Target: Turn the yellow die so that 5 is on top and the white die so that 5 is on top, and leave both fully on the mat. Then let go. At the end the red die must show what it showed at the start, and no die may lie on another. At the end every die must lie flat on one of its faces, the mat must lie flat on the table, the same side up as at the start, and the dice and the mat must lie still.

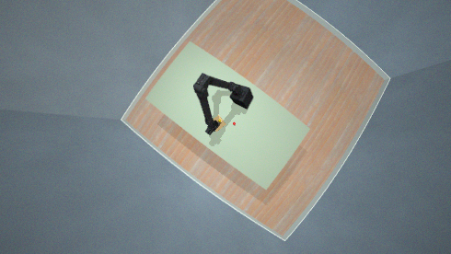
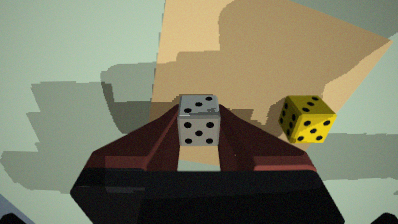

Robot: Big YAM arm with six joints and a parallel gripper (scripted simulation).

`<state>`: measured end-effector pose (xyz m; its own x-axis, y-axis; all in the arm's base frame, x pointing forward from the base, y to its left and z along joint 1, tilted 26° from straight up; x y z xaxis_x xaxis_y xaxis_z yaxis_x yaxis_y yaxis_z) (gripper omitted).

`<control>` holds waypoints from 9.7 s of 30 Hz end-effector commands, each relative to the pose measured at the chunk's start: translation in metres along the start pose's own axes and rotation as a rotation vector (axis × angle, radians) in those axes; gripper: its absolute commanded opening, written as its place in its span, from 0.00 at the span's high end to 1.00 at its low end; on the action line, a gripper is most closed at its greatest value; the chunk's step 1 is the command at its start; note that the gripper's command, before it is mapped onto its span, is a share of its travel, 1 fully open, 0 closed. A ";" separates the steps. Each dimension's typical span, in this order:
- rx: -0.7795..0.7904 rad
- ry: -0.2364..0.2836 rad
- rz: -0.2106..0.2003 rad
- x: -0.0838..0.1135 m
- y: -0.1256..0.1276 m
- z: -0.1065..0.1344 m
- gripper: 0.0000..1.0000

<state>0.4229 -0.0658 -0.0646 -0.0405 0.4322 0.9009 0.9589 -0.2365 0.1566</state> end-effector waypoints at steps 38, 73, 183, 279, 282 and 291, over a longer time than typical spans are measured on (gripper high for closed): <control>-0.015 0.011 -0.048 0.009 0.020 -0.001 0.81; -0.015 0.010 -0.042 0.008 0.019 -0.002 0.81; -0.005 0.006 -0.026 -0.002 0.012 0.000 0.81; -0.019 0.022 -0.065 0.137 0.022 0.004 0.00; -0.020 0.023 -0.066 0.154 0.022 0.004 0.00; -0.022 0.027 -0.067 0.194 0.021 0.003 0.00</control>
<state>0.4222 0.0034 0.0821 -0.0680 0.4268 0.9018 0.9594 -0.2199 0.1764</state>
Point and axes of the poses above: the point where the finger pads meet when closed, its own x axis back along the fingers, its own y axis across the jaws, z = x × y, the point moved 5 cm from there along x, back along the fingers, and after that the axes turned 12 degrees about -x, right-handed, at the moved point
